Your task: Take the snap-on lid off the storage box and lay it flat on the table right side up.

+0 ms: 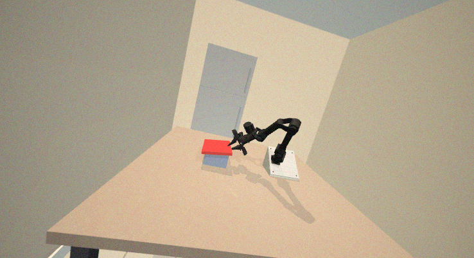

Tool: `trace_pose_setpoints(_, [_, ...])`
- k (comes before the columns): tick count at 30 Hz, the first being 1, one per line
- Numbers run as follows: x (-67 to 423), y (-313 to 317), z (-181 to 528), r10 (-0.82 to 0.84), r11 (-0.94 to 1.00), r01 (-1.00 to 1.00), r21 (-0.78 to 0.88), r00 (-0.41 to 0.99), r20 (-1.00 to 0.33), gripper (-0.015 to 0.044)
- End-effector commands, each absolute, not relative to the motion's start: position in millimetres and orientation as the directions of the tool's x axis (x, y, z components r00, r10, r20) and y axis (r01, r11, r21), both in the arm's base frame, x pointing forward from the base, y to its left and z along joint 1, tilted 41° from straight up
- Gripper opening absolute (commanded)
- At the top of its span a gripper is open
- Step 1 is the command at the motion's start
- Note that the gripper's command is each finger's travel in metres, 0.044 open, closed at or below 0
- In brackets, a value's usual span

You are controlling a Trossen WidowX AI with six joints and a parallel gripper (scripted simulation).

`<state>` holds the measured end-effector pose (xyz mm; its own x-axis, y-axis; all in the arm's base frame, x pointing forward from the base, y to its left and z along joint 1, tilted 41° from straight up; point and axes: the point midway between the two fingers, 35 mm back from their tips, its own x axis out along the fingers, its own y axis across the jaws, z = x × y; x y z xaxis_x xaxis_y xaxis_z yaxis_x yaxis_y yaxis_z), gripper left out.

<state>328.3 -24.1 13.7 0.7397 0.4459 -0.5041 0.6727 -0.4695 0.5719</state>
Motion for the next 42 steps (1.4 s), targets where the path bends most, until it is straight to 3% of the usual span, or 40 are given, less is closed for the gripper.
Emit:
trace_pose_setpoints(1, [330.2,-28.2,18.3,0.445,-0.469,0.671,0.574,0.742,-0.502,0.0000])
trace_pose_setpoints(42, [353.3,-62.2,59.1,0.445,-0.468,0.670,0.576,0.742,-0.502,0.0000])
